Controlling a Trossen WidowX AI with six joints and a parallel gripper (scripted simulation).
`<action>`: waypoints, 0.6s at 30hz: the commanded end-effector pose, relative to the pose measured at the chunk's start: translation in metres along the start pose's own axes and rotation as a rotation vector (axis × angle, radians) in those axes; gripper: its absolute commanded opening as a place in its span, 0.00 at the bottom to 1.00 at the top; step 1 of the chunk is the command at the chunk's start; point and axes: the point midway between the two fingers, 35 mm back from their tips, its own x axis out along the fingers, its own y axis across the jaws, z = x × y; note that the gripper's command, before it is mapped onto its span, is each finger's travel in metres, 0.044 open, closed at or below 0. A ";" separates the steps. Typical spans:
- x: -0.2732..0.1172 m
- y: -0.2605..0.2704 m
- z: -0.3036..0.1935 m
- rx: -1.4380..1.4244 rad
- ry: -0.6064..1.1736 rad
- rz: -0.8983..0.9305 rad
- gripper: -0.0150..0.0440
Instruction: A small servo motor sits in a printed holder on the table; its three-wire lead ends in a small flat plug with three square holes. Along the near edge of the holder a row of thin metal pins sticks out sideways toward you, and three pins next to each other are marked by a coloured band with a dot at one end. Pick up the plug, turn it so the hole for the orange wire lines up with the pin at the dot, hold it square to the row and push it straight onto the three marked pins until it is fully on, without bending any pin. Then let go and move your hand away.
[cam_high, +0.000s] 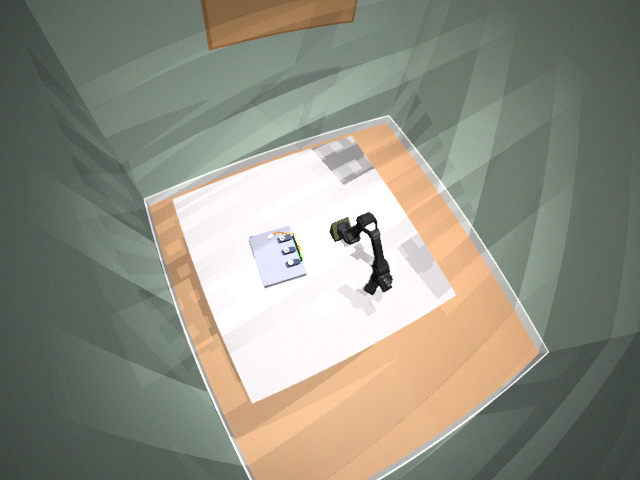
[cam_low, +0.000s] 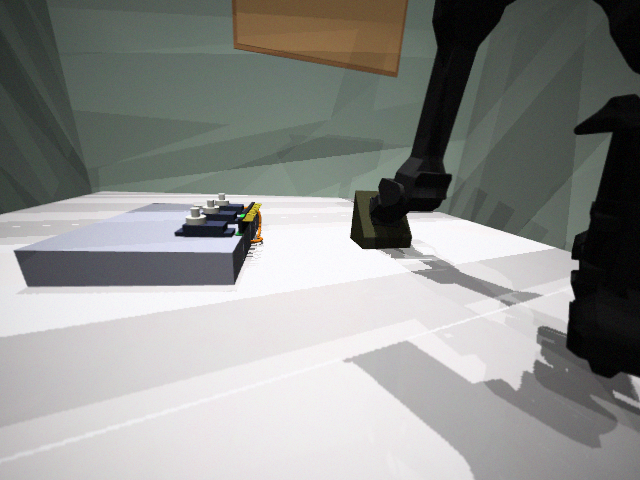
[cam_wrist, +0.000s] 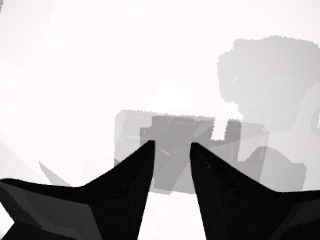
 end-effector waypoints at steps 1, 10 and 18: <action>-0.002 -0.020 -0.004 0.044 0.003 -0.079 0.45; -0.012 -0.069 -0.023 0.179 0.013 -0.276 0.45; -0.031 -0.115 -0.045 0.300 0.013 -0.478 0.45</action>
